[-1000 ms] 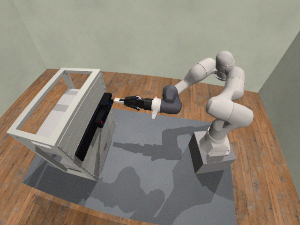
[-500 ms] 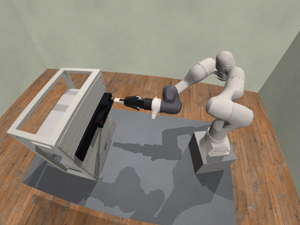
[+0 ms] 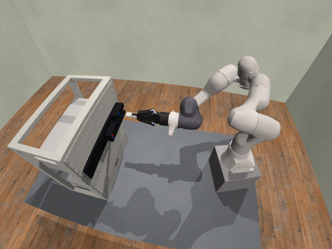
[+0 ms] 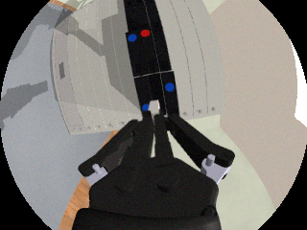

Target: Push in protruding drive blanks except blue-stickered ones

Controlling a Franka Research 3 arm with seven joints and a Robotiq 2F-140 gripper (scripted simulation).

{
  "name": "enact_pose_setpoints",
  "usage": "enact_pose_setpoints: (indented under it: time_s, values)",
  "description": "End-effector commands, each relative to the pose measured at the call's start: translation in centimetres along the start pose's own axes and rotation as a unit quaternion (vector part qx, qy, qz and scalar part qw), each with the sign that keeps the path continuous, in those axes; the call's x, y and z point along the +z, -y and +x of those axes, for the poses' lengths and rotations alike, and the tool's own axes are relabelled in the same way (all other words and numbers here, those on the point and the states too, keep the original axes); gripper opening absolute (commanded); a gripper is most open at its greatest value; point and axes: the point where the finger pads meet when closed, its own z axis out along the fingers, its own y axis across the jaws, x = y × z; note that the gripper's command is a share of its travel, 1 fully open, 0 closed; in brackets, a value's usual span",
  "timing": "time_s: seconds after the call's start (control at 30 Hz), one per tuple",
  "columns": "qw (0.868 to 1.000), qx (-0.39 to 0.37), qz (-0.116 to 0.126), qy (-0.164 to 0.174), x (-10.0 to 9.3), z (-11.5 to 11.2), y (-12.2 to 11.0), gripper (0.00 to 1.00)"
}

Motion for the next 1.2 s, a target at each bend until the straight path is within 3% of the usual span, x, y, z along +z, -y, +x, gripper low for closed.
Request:
enact_pose_setpoints:
  time_s: [0.0, 0.63, 1.17]
  values:
    - [1.0, -0.009, -0.002, 0.007, -0.2, 1.4, -0.2, 0.0]
    - [1.0, -0.009, -0.002, 0.007, -1.7, 10.7, -0.5, 0.0]
    - [1.0, -0.009, -0.002, 0.007, -1.5, 11.9, -0.6, 0.0]
